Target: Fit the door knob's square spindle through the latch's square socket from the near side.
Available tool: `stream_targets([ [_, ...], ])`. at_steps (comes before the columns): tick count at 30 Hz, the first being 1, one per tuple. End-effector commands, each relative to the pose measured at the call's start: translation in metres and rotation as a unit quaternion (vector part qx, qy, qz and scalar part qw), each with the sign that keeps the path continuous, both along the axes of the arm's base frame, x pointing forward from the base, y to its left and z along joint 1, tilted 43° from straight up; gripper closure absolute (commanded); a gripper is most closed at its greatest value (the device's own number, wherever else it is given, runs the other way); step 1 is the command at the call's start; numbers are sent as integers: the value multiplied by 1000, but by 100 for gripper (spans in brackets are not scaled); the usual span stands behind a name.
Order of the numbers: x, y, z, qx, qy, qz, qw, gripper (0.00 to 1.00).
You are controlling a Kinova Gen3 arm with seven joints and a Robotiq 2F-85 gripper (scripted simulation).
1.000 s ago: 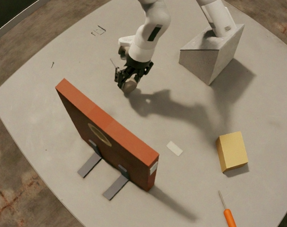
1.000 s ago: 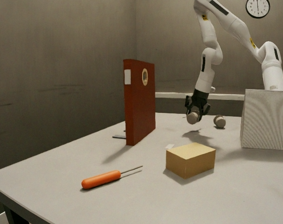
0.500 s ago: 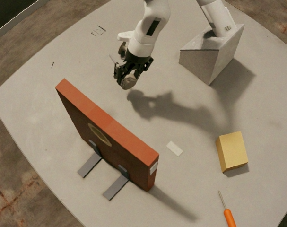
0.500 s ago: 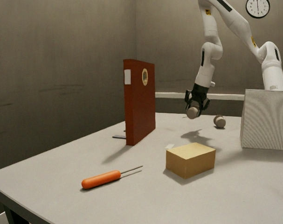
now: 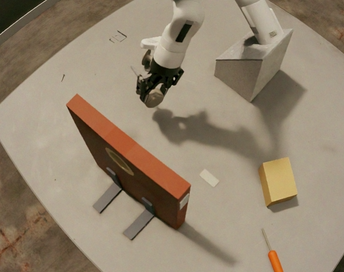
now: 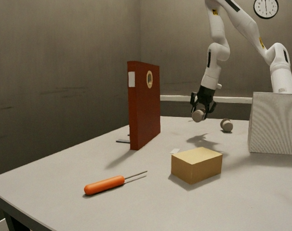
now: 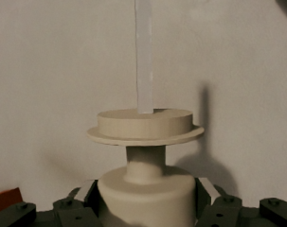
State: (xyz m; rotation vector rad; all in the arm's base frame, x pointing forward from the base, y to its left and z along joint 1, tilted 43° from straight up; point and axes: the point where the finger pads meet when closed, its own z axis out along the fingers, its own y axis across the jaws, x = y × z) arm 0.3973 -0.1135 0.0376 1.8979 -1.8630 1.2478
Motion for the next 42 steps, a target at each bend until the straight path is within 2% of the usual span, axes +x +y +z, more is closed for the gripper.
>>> stream_targets([
  [1, 0, 1, 0, 0, 0, 1, 1000, 37],
  [13, 0, 1, 0, -4, 12, 9, 1000, 37],
  [27, 1, 6, 1, -28, 96, 66, 993, 37],
  [42, 3, 28, 5, -28, 96, 66, 993, 37],
])
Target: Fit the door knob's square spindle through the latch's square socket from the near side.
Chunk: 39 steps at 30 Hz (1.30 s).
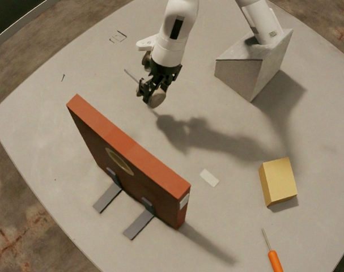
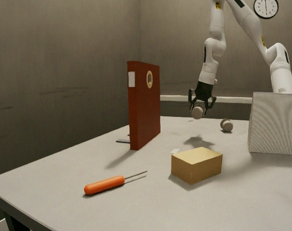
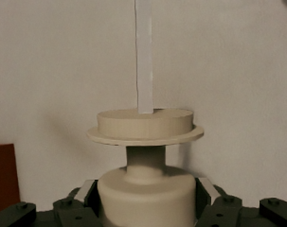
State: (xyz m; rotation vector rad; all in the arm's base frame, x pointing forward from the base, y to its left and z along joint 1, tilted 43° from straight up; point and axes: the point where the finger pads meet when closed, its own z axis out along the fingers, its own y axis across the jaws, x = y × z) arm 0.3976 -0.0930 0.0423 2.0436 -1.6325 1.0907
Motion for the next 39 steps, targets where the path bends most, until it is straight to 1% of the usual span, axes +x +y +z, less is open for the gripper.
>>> stream_targets([
  [1, 3, 8, 0, -2, 1, 8, 1000, 37],
  [8, 3, 8, 0, -2, 1, 9, 1000, 37],
  [13, 3, 9, 0, -5, 12, 16, 1000, 37],
  [16, 3, 9, 0, -9, 25, 25, 999, 37],
  [20, 3, 10, 0, -16, 52, 42, 998, 37],
  [22, 3, 10, 0, -16, 52, 42, 998, 37],
  [28, 3, 14, 1, -30, 97, 74, 992, 37],
  [35, 5, 29, 4, -30, 97, 74, 992, 37],
  [39, 5, 32, 4, -30, 97, 74, 992, 37],
])
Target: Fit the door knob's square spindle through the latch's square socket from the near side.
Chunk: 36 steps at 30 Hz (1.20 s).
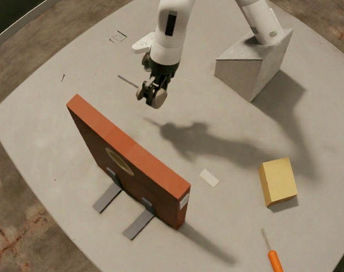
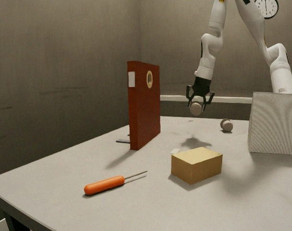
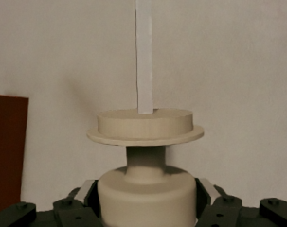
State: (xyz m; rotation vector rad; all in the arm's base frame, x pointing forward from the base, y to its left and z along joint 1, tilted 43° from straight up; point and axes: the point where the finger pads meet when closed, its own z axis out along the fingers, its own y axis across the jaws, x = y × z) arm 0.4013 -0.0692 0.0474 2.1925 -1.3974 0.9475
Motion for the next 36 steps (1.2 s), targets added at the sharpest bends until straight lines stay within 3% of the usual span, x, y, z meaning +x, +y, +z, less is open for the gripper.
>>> stream_targets([
  [1, 1, 9, -1, -14, 10, 4, 1000, 37],
  [17, 2, 13, 0, -17, 23, 13, 1000, 37],
  [26, 2, 18, 1, -43, 106, 71, 991, 37],
  [36, 4, 39, 4, -43, 106, 71, 991, 37],
])
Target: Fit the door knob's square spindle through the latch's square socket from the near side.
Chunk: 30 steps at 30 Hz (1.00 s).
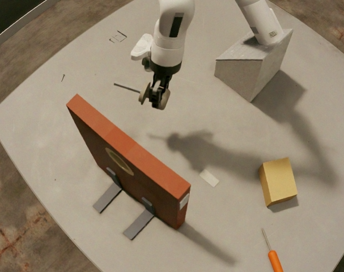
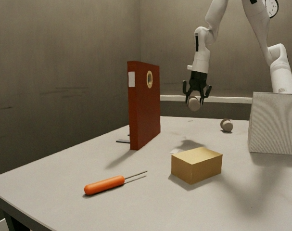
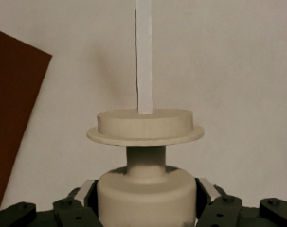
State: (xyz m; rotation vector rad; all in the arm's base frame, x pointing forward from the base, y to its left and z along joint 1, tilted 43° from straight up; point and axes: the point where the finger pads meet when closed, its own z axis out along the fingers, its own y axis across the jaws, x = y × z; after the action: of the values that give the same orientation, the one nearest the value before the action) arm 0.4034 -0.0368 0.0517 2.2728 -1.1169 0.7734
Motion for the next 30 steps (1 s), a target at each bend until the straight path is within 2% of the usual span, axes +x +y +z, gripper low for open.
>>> stream_targets([
  [1, 2, 7, 0, -4, 1, 6, 1000, 37],
  [6, 2, 8, 0, -4, 2, 7, 1000, 37],
  [9, 2, 9, 0, -7, 12, 14, 1000, 37],
  [13, 2, 11, 0, -17, 49, 39, 998, 37],
  [15, 2, 11, 0, -17, 49, 39, 998, 37],
  [19, 3, 13, 1, -32, 97, 71, 992, 37],
  [24, 4, 32, 4, -32, 97, 71, 992, 37],
  [30, 5, 36, 5, -32, 97, 72, 992, 37],
])
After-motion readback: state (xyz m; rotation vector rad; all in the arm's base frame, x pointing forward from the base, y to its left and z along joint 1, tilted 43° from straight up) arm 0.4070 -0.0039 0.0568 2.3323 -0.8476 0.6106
